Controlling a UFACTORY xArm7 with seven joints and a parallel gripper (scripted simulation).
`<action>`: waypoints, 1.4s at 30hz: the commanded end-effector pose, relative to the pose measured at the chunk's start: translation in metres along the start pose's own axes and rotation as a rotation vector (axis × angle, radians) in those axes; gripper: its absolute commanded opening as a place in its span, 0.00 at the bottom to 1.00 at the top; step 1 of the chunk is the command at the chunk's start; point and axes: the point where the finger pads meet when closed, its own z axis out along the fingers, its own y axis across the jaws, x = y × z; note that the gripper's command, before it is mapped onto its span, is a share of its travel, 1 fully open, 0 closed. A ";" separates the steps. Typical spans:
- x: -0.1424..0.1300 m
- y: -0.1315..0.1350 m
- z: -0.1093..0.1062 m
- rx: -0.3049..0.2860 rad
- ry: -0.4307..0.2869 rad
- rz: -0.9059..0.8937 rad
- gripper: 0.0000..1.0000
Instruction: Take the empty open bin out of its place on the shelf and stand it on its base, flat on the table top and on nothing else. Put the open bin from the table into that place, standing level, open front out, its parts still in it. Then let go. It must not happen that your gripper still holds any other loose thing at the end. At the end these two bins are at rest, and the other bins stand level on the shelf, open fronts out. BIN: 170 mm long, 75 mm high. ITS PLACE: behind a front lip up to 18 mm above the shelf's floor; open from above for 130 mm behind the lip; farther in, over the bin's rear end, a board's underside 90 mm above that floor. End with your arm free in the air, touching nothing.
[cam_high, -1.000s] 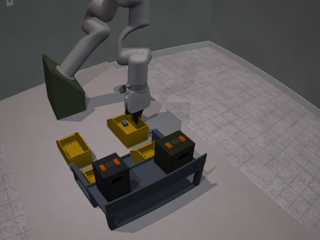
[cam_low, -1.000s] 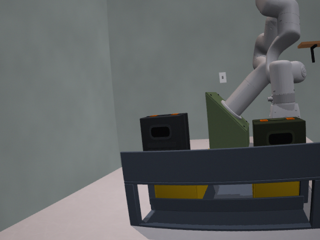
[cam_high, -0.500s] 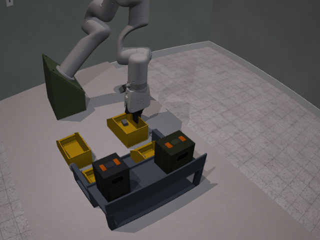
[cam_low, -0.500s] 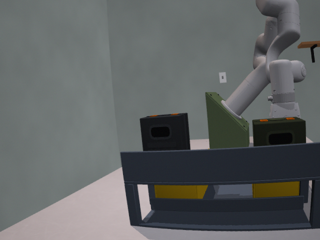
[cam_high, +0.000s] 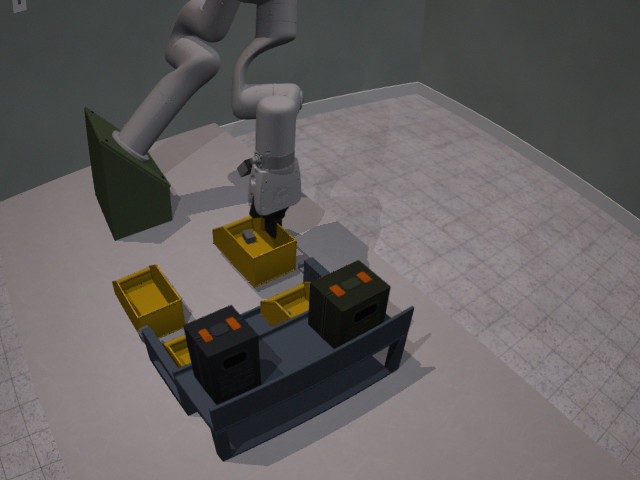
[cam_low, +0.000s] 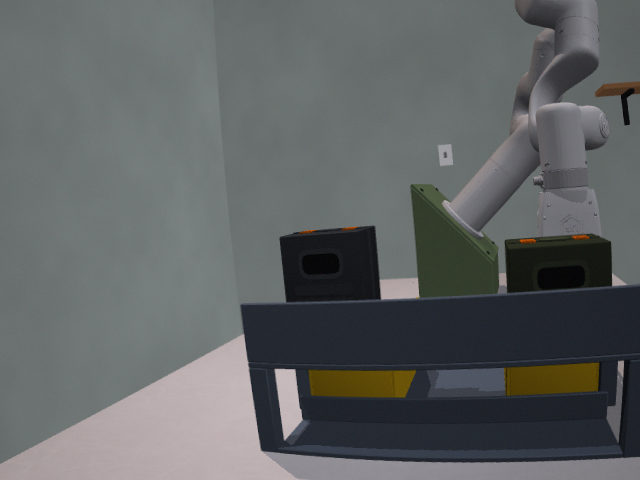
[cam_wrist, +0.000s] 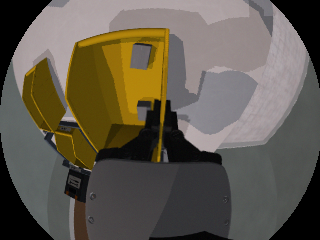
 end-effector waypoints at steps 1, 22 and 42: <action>0.000 0.001 -0.007 0.000 -0.003 0.000 0.00; 0.002 -0.027 -0.007 0.000 -0.003 0.000 0.00; 0.010 -0.135 -0.004 0.000 -0.003 0.001 0.00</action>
